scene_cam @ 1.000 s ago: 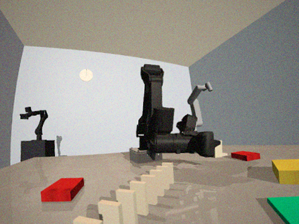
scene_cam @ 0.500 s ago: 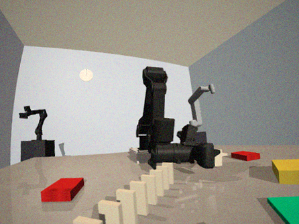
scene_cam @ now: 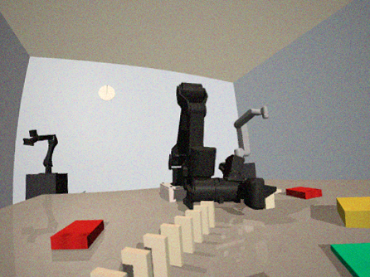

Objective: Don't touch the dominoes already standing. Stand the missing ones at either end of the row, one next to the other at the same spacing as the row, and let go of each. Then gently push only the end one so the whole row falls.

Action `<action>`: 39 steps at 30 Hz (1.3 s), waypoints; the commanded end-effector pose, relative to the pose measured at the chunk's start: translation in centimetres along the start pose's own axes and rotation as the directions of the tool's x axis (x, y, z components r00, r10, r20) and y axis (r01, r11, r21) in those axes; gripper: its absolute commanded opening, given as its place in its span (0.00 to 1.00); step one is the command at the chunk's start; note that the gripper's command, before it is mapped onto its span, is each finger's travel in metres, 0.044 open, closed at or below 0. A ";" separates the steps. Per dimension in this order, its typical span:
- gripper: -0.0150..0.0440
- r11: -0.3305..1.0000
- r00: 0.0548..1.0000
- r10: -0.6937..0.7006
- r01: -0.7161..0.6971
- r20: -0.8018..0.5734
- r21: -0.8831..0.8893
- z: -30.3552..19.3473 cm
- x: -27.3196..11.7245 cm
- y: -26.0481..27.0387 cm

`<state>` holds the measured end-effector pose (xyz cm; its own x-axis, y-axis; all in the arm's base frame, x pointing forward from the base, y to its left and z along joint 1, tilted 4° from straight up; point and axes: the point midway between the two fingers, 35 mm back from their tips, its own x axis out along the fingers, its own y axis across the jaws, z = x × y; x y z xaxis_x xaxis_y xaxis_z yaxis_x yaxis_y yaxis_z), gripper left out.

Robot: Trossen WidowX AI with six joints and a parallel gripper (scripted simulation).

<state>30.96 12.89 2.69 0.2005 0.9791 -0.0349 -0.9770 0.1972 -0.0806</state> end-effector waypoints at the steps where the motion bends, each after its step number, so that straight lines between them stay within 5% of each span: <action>1: 0.78 1.000 1.000 -0.005 0.005 -0.002 0.005 -0.1 0.0 -0.1; 6: 1.00 1.000 1.000 -0.005 0.005 -0.002 0.005 0.1 0.0 -0.1; 17: 1.00 1.000 1.000 -0.006 0.006 -0.003 0.011 4.9 -0.4 -0.2; 21: 1.00 0.980 0.995 -0.077 0.086 -0.059 0.180 4.4 0.5 -2.3; 29: 1.00 0.652 0.886 -0.185 0.434 -0.425 0.622 2.9 5.0 -7.5; 39: 1.00 0.254 0.576 -0.156 0.808 -0.802 0.531 5.2 6.4 -6.7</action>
<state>38.95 16.71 5.19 0.3776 0.7913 -0.4809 -0.5531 0.6093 0.5682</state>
